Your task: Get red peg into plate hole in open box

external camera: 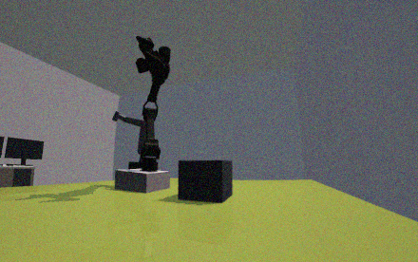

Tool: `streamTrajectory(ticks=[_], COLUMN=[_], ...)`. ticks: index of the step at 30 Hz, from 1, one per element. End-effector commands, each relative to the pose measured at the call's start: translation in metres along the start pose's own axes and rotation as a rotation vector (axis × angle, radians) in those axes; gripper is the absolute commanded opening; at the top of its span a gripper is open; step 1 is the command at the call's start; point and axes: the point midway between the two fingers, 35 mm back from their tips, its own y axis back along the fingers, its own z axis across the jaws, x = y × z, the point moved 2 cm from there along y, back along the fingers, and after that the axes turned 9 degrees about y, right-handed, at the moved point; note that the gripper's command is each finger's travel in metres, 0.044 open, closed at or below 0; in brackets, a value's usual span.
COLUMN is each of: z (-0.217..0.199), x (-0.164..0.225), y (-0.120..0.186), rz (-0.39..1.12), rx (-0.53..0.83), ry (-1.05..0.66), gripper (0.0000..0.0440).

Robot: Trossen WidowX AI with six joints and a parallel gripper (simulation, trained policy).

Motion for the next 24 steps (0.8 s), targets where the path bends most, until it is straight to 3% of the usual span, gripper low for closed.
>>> streamTrajectory(ticks=[1,24], z=[-0.014,-0.1], x=[0.018,0.1], y=[0.008,0.083], rz=[0.096,0.522], rx=[0.067,0.536], ry=[-0.041,-0.171], gripper=[0.044,0.044])
